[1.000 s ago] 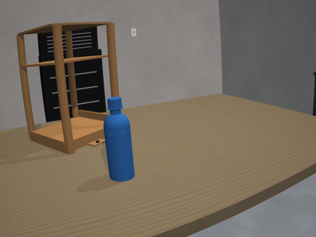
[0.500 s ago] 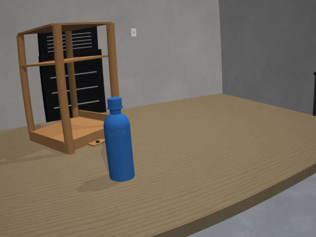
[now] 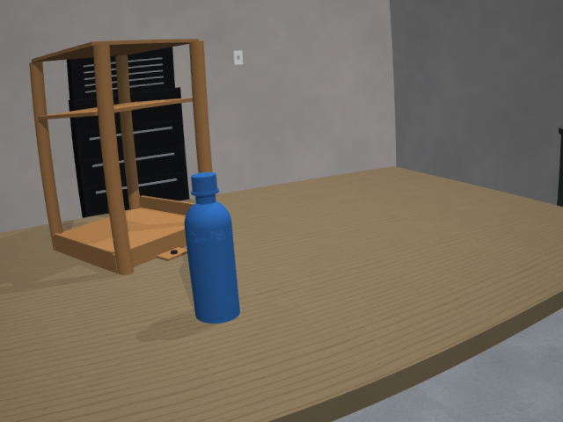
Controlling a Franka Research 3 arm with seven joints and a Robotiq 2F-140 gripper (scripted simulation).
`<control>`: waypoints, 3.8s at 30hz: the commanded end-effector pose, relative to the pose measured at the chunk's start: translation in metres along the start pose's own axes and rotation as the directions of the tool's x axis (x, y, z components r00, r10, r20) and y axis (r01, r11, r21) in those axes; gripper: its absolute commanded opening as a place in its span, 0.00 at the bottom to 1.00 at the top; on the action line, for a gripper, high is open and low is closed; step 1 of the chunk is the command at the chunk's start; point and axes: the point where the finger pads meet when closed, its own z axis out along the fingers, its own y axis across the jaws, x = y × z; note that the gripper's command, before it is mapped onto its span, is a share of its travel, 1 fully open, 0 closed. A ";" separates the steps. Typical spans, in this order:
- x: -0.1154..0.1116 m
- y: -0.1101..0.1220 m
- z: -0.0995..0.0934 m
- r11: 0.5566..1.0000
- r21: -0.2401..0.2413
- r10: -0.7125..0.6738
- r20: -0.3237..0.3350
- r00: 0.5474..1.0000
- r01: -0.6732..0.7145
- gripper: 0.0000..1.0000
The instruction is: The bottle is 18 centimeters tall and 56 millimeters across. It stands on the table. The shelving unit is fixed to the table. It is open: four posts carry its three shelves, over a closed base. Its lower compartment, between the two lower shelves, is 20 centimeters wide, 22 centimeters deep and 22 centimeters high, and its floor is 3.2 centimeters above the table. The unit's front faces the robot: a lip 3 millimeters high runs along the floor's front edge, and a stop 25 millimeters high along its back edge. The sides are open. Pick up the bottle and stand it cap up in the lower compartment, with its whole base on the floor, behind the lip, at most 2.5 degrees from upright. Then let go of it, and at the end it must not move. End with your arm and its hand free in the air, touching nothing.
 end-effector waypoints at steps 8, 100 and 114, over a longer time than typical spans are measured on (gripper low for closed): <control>-0.027 -0.101 -0.027 0.972 0.202 0.143 -0.096 0.985 -0.122 1.00; -0.069 -0.325 -0.170 0.733 0.601 0.425 -0.038 0.905 -0.319 1.00; -0.065 -0.395 -0.245 0.575 0.715 0.533 0.041 0.845 -0.397 1.00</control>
